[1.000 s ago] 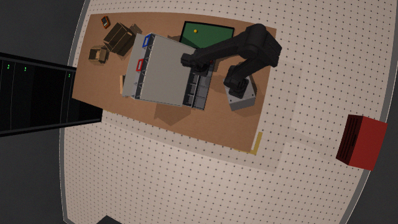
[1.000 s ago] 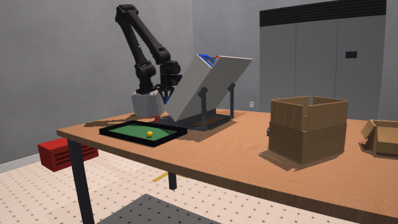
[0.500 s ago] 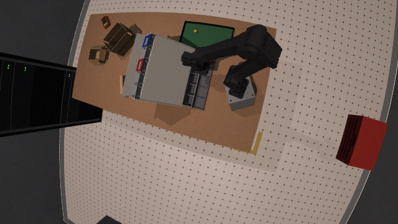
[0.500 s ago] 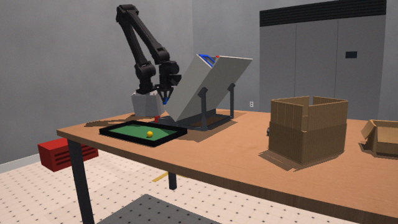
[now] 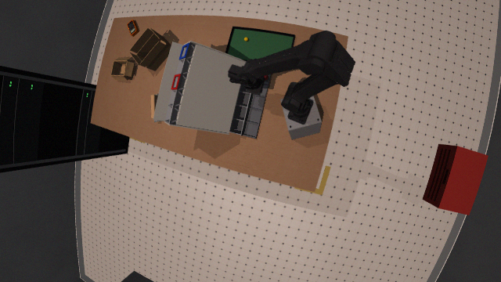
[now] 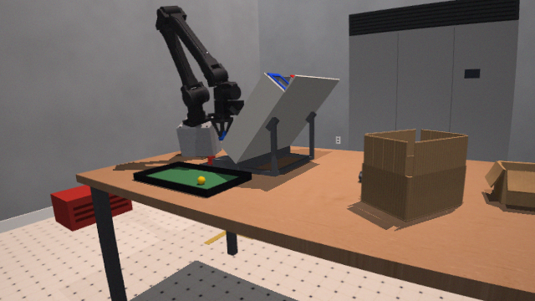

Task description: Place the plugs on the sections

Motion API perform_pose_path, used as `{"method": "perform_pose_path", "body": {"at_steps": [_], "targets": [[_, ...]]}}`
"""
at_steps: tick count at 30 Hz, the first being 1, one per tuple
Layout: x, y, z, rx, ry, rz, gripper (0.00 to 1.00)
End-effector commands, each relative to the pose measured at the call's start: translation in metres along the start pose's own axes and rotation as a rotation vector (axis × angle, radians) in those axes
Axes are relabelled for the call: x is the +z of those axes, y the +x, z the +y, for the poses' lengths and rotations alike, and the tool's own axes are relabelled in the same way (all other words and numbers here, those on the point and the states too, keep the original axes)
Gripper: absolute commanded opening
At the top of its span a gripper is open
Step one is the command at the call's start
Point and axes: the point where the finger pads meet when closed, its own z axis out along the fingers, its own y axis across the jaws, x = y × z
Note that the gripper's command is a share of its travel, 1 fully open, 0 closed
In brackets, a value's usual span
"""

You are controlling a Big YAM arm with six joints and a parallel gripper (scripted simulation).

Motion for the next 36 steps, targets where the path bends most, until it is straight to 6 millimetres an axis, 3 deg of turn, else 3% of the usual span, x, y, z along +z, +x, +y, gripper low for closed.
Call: {"method": "perform_pose_path", "body": {"at_steps": [1,16,22,26,36], "targets": [[-0.012,-0.019,-0.008,0.005,0.005,-0.037,0.00],[-0.010,-0.018,-0.008,0.004,0.005,-0.032,0.00],[-0.002,-0.014,-0.007,0.005,0.004,-0.024,0.00],[0.008,-0.001,-0.003,0.000,-0.001,0.000,0.00],[0.027,-0.001,-0.004,0.000,-0.002,0.000,0.00]]}}
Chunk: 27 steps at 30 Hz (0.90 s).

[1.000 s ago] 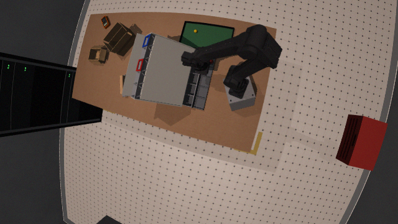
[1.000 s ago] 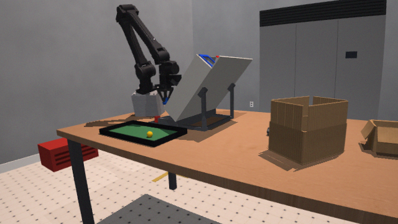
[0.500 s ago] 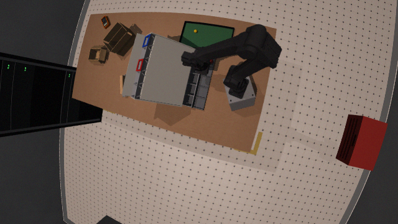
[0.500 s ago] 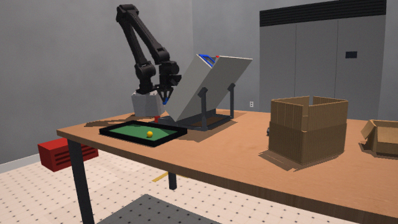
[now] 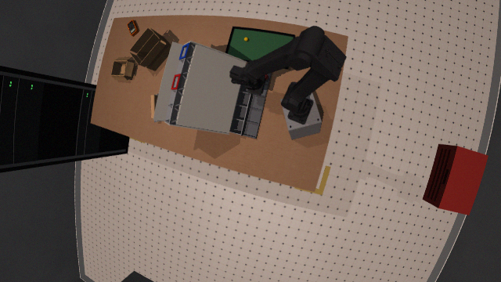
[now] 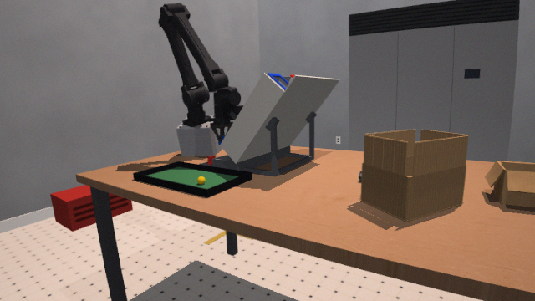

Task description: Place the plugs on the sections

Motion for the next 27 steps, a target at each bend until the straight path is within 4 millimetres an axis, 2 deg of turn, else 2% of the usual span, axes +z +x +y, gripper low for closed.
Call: {"method": "perform_pose_path", "body": {"at_steps": [1,4,6,11,15,18,27], "targets": [[0.008,-0.006,-0.004,-0.001,0.002,-0.015,0.00],[0.009,-0.010,-0.006,0.001,0.004,-0.023,0.00],[0.016,-0.003,-0.004,-0.002,0.001,-0.010,0.00],[0.027,-0.008,-0.006,0.000,0.003,-0.017,0.00],[0.036,-0.004,-0.005,-0.002,0.001,-0.010,0.00],[0.040,-0.009,-0.007,0.000,0.003,-0.018,0.00],[0.050,-0.006,-0.006,-0.001,0.002,-0.012,0.00]]}}
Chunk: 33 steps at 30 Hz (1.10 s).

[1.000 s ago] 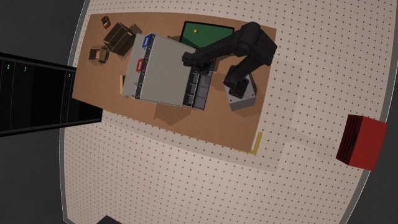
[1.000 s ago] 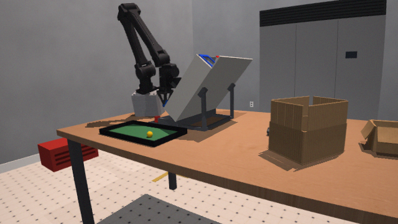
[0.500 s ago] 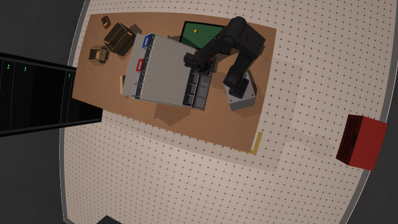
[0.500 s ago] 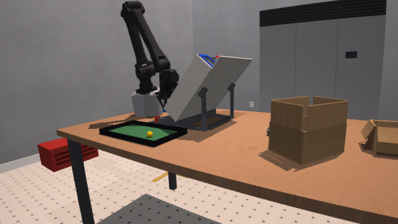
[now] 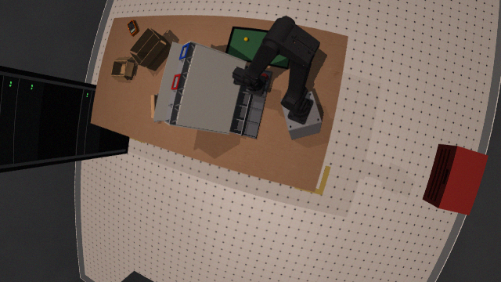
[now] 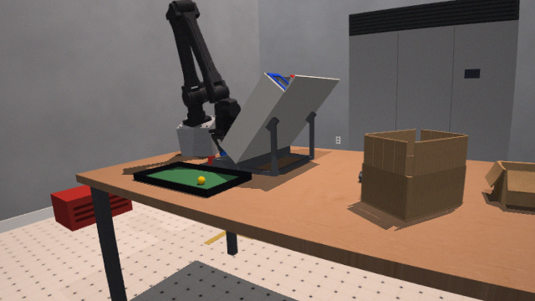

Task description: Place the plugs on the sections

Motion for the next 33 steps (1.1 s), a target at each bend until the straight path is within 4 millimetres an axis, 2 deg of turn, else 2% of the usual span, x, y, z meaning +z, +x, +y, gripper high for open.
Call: {"method": "perform_pose_path", "body": {"at_steps": [1,6,33], "targets": [[0.0047,-0.0002,-0.0027,-0.001,0.001,-0.007,0.00],[0.0034,-0.0068,-0.0047,0.001,0.006,-0.026,0.00],[0.0044,-0.0061,-0.0045,0.004,0.005,-0.022,0.00]]}}
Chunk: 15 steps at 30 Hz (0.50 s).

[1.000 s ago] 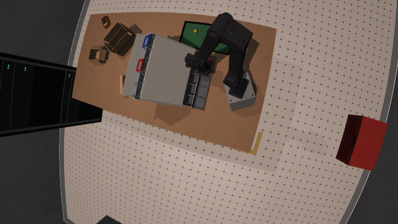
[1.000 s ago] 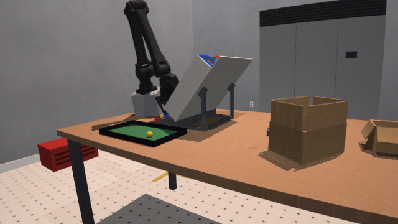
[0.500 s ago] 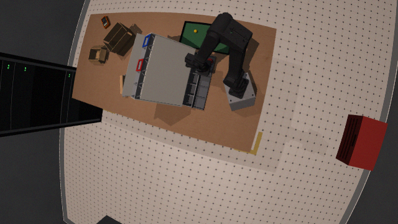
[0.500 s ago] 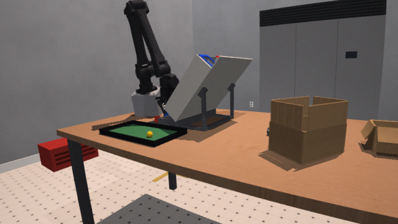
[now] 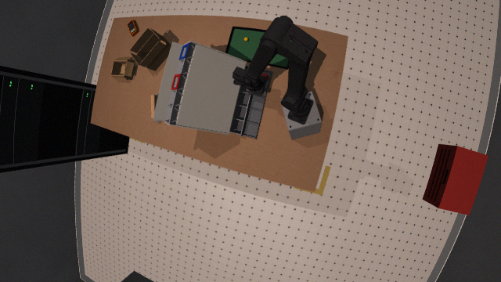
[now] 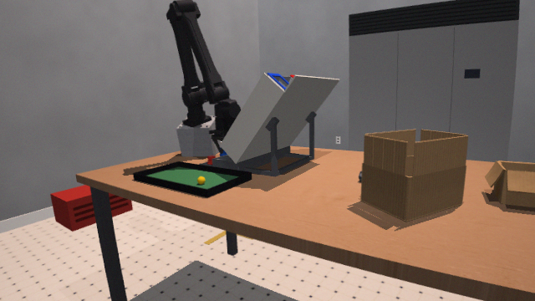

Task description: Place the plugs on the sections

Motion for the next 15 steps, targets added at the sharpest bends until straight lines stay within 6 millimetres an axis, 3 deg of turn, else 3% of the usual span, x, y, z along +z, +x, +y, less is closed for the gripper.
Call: {"method": "perform_pose_path", "body": {"at_steps": [1,15], "targets": [[0.0009,-0.0044,-0.0039,0.006,0.003,-0.014,0.00],[0.0042,-0.0013,-0.0031,0.002,0.001,-0.004,0.00]]}}
